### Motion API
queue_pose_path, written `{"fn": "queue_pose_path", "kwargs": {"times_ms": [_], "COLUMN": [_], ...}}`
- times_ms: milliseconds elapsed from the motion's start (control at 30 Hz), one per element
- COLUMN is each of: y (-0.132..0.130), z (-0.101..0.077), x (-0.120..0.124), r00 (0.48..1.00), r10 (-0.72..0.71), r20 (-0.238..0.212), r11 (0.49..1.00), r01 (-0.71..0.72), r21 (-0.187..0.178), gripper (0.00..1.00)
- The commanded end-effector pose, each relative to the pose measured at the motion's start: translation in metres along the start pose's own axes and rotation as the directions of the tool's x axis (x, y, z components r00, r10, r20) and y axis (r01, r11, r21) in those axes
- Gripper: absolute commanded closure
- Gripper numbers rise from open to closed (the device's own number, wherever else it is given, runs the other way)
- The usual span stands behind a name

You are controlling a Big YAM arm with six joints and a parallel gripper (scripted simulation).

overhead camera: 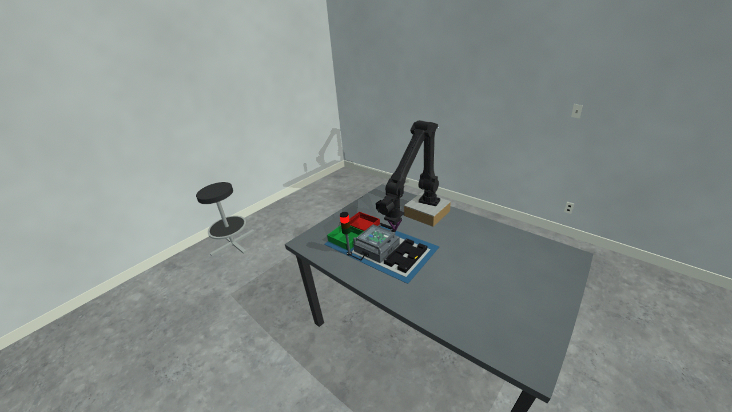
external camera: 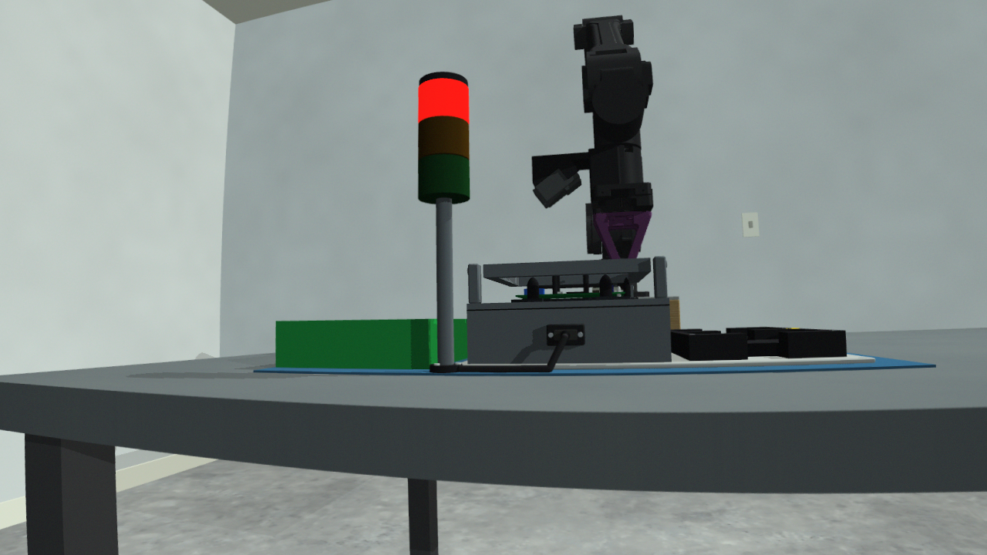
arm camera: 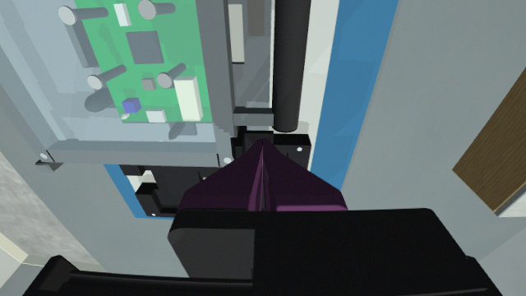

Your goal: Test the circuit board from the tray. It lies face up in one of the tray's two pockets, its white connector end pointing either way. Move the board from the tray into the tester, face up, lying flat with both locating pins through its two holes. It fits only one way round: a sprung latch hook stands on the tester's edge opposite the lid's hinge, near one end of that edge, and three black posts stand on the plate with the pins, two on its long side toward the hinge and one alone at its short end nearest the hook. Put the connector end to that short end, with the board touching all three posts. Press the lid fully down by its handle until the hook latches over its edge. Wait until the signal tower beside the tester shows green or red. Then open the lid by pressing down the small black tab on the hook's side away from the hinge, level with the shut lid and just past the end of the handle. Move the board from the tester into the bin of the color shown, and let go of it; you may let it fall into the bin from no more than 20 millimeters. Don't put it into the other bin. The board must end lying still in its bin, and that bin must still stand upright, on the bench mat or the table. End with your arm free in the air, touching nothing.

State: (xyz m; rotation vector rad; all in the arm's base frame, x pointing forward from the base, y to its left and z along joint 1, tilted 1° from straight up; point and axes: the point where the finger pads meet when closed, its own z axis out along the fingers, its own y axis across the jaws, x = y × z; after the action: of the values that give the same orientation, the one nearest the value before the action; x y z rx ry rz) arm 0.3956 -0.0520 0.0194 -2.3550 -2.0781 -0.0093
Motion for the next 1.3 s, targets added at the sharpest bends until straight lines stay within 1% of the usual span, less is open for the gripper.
{"fn": "queue_pose_path", "kwargs": {"times_ms": [0, 100, 200, 267, 1267], "y": [-0.0007, 0.0005, -0.0007, 0.0021, 0.0021], "z": [0.0089, 0.0095, 0.0101, 0.0084, 0.0084], "x": [0.0062, 0.0063, 0.0062, 0.0063, 0.0063], "r00": [1.0, 1.0, 1.0, 1.0, 1.0], "r10": [-0.005, -0.005, -0.005, -0.005, -0.005], "r20": [0.003, 0.003, 0.003, 0.003, 0.003], "r11": [1.0, 1.0, 1.0, 1.0, 1.0], "r01": [0.005, 0.005, 0.005, 0.005, 0.005], "r21": [0.014, 0.009, 0.014, 0.009, 0.009], "gripper": [1.0, 1.0, 1.0, 1.0, 1.0]}}
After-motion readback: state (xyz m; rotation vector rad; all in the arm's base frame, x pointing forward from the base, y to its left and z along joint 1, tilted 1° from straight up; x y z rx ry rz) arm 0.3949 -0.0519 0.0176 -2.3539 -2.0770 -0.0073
